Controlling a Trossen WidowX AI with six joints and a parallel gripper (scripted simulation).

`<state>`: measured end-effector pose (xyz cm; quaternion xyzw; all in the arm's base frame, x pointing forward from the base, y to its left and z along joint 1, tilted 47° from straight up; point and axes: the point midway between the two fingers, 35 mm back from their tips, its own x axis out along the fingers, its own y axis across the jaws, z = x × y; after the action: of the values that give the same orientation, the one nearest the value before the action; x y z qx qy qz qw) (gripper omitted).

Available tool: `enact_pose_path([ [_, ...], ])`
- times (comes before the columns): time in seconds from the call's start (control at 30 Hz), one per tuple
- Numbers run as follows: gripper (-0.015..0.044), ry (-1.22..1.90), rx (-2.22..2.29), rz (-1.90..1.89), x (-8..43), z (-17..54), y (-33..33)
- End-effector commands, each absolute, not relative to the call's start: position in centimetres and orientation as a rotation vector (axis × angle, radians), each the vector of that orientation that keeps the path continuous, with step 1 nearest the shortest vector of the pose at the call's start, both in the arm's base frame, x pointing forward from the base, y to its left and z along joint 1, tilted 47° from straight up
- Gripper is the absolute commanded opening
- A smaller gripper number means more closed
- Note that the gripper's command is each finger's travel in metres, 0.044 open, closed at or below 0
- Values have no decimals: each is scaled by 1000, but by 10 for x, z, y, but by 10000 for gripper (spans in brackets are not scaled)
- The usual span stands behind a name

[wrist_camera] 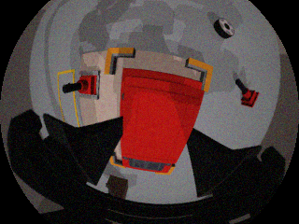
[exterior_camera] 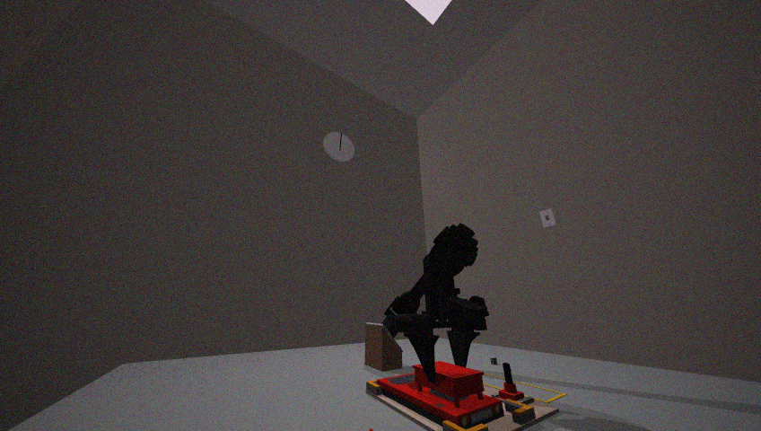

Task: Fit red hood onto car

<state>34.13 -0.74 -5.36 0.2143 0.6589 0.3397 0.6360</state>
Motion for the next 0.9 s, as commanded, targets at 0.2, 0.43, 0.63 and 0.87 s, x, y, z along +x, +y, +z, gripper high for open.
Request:
enact_pose_path([
  [0.2, 0, 1503, 495, 774, 341, -56, -5],
  [0.43, 0, 1503, 495, 774, 341, -58, -3],
  [0.63, 0, 1503, 496, 775, 340, -59, -1],
  [0.87, 0, 1505, 490, 776, 340, -59, -1],
])
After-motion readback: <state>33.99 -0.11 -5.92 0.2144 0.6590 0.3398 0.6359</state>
